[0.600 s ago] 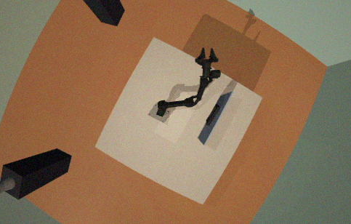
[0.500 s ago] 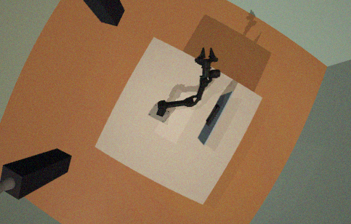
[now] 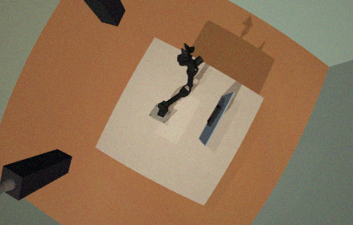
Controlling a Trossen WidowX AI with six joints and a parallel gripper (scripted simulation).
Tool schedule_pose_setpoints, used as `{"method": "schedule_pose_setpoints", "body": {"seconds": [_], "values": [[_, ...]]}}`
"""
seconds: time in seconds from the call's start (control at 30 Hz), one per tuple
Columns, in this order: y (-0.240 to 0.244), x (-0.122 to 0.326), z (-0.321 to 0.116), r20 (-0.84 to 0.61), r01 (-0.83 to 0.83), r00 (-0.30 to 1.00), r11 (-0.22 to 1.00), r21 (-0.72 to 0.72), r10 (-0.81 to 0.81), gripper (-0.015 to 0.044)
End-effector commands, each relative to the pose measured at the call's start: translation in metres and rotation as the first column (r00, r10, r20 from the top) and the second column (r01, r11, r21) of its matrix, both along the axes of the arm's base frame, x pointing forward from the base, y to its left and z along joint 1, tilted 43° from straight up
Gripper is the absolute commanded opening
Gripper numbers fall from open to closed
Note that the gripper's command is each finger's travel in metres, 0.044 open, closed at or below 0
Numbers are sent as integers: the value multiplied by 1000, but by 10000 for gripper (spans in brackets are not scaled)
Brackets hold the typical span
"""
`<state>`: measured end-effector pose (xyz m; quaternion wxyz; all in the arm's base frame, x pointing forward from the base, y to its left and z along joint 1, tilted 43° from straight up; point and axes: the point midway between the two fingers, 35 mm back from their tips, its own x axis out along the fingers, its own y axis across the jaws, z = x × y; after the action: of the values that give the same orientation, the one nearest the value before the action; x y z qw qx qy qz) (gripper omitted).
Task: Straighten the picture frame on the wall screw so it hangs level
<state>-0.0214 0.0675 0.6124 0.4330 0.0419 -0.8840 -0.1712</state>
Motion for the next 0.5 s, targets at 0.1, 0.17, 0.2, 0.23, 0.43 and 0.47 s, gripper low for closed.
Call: {"method": "schedule_pose_setpoints", "body": {"seconds": [0.1,0.17,0.2,0.23,0.43,0.47], "values": [[-60,-28,-33,79,-394,918,915,87,388,260],[-80,-30,-45,108,-506,862,855,111,496,260],[-89,-29,-51,123,-559,828,820,122,547,260],[-99,-28,-57,138,-610,792,781,133,595,260],[-150,-3,-98,234,-850,525,491,190,818,260],[-157,4,-105,251,-878,475,435,200,843,260]]}}
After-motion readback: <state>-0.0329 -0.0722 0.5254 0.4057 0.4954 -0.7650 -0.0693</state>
